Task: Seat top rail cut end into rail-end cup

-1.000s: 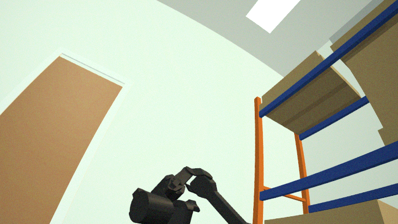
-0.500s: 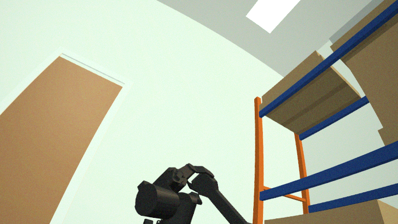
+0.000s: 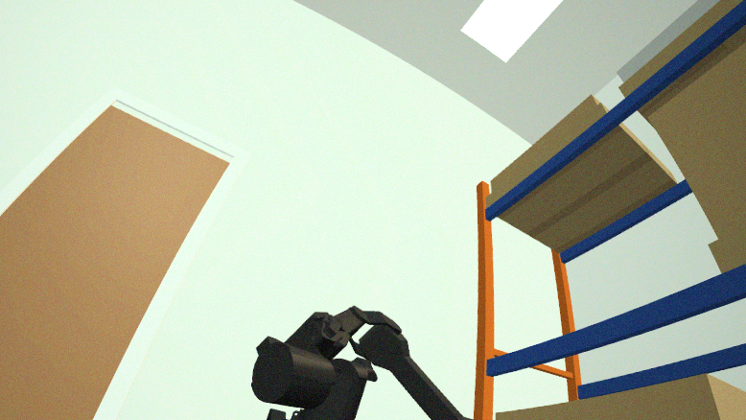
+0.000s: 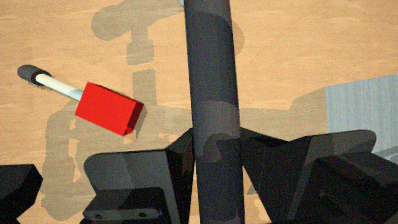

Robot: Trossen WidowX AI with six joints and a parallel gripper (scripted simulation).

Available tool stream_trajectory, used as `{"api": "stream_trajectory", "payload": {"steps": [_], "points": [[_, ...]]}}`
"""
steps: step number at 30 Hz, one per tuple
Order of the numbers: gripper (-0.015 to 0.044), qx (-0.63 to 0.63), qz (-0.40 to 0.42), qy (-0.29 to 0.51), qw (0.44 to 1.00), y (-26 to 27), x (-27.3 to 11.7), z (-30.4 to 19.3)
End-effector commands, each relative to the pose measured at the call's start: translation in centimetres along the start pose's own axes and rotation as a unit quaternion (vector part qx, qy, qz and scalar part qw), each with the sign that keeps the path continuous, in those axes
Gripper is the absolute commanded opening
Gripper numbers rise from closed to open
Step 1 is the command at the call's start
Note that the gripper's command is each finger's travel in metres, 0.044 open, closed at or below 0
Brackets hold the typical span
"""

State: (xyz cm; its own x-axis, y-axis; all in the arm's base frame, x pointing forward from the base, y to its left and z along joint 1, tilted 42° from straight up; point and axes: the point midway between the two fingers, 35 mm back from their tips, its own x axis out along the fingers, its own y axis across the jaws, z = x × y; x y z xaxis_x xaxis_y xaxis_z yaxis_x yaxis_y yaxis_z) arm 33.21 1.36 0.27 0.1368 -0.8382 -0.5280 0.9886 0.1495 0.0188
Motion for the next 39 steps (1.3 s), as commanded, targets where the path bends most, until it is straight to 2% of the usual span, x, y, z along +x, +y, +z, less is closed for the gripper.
{"api": "stream_trajectory", "payload": {"steps": [1,39], "points": [[0.0000,0.001,0.003,-0.002,1.000,0.3,-0.4,0.4],[0.0000,-0.001,-0.001,0.000,1.000,0.2,0.5,2.3]]}}
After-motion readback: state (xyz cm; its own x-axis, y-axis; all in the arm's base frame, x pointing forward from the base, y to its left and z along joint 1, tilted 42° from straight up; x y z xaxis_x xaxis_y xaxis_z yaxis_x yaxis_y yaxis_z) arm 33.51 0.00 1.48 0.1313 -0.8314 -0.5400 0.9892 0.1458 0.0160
